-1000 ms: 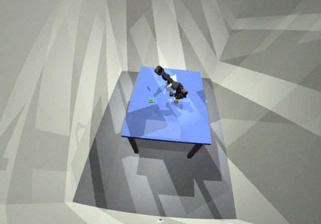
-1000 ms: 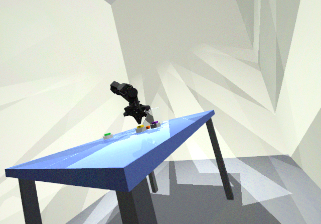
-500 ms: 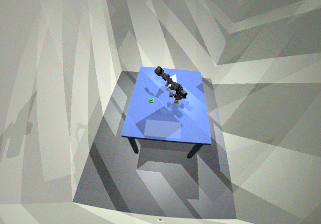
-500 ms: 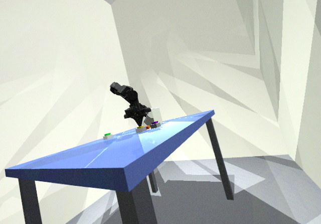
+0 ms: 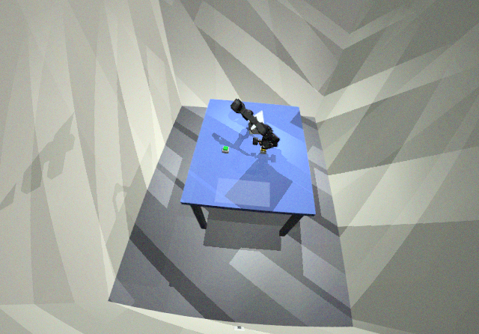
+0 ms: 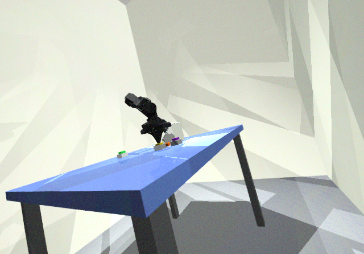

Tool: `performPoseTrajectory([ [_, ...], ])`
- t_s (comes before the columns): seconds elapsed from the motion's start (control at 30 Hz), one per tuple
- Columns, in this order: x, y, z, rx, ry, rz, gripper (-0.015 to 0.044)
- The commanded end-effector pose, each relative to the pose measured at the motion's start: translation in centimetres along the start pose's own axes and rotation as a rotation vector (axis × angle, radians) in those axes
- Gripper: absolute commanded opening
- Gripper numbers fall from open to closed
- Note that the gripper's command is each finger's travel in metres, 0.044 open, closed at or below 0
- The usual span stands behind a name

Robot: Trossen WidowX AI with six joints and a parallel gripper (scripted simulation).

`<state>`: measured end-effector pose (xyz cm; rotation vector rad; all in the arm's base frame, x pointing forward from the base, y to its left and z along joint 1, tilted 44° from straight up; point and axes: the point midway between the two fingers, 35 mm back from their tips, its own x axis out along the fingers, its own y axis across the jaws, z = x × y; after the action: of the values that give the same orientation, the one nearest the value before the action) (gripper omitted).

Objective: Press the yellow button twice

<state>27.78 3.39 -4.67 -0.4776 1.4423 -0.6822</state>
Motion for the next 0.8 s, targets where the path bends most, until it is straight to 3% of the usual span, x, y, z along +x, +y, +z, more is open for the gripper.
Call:
performPoseTrajectory([
  [0.0,-2.0,0.1,0.0,-0.002,-0.001,0.001,0.002],
  [0.23,-3.0,0.0,-0.1,-0.003,-0.001,-0.002,0.002],
  [0.77,-0.5,0.0,0.0,-0.003,-0.001,-0.002,0.002],
])
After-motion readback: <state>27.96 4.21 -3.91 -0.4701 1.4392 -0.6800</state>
